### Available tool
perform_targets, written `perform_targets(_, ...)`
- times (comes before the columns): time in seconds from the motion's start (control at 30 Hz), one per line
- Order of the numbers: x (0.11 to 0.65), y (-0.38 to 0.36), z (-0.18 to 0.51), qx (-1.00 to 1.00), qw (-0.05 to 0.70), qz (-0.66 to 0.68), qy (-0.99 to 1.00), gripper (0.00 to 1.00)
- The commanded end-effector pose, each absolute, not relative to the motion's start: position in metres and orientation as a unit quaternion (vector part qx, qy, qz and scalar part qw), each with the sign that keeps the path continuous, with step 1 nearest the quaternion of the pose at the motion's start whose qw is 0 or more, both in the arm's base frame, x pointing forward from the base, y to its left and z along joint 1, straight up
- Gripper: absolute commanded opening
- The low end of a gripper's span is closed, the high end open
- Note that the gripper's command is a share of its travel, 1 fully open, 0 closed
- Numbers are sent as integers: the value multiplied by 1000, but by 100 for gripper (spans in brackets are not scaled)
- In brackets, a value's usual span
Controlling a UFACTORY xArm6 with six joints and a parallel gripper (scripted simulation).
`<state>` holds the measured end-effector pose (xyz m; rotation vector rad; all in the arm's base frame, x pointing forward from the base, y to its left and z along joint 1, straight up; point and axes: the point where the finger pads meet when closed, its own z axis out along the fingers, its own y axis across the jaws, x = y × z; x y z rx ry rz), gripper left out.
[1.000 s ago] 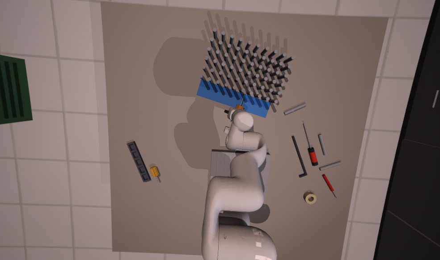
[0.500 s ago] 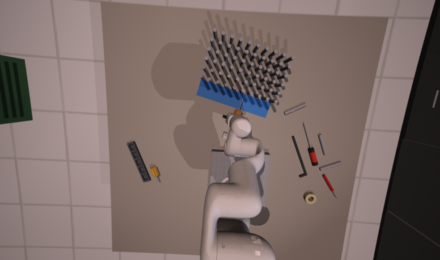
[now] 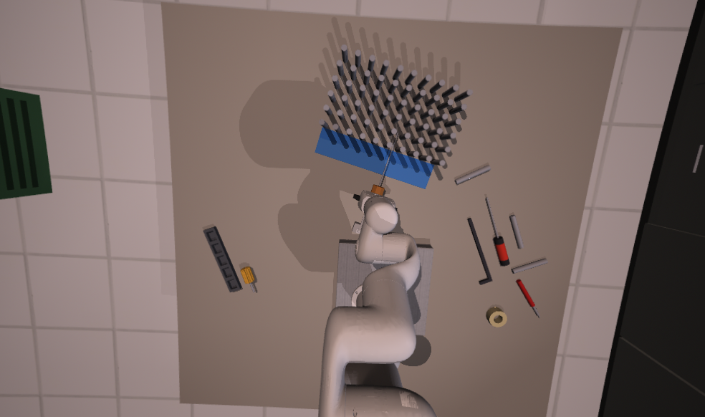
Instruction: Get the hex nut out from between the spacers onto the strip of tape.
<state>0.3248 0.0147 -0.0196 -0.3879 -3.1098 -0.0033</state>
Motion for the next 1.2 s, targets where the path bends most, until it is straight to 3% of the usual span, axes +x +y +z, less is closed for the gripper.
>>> perform_targets(0.0,319,17,-19,-124,2,-1,-992,0)
perform_targets(1.17,261,32,-19,-124,2,-1,-992,0)
